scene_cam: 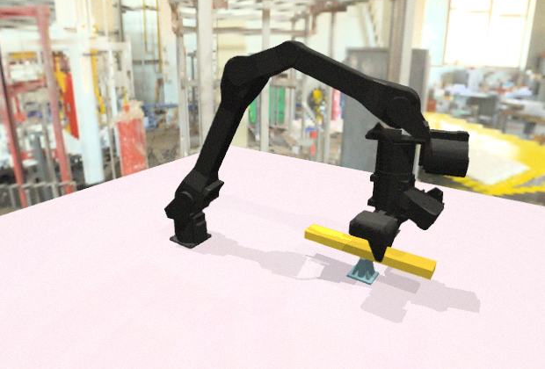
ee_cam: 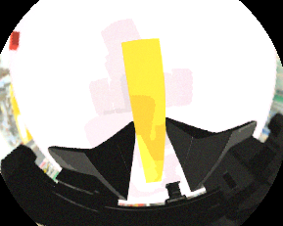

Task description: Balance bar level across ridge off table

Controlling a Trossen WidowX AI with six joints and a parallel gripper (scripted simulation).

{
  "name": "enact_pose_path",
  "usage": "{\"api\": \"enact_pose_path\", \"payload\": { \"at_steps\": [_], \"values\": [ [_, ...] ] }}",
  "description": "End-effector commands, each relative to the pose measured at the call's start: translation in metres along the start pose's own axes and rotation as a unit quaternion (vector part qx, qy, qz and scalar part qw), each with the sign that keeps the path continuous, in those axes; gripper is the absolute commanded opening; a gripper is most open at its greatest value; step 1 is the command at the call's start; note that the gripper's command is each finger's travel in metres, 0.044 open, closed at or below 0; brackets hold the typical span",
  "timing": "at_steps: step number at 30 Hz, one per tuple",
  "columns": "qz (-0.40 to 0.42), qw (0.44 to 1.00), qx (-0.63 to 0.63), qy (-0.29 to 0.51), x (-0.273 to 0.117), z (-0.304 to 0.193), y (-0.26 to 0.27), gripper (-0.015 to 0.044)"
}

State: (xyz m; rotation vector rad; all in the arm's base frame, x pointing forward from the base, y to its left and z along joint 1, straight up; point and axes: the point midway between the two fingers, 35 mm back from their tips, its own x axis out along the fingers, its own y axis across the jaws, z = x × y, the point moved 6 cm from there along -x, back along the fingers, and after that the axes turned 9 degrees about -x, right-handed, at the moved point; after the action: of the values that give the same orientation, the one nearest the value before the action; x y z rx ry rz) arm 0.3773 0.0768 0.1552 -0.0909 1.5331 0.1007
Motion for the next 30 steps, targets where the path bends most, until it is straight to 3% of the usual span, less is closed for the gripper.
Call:
{"api": "enact_pose_path", "payload": {
  "at_steps": [1, 15, 25, 30],
  "values": [
    [0.0, 1.0, 0.0, 0.0, 0.0, 0.0, 0.0, 0.0173],
    [0.0, 1.0, 0.0, 0.0, 0.0, 0.0, 0.0, 0.0185],
    [0.0, 1.0, 0.0, 0.0, 0.0, 0.0, 0.0, 0.044],
    [0.0, 1.0, 0.0, -0.001, -0.016, 0.003, 0.0, 0.044]
  ]
}}
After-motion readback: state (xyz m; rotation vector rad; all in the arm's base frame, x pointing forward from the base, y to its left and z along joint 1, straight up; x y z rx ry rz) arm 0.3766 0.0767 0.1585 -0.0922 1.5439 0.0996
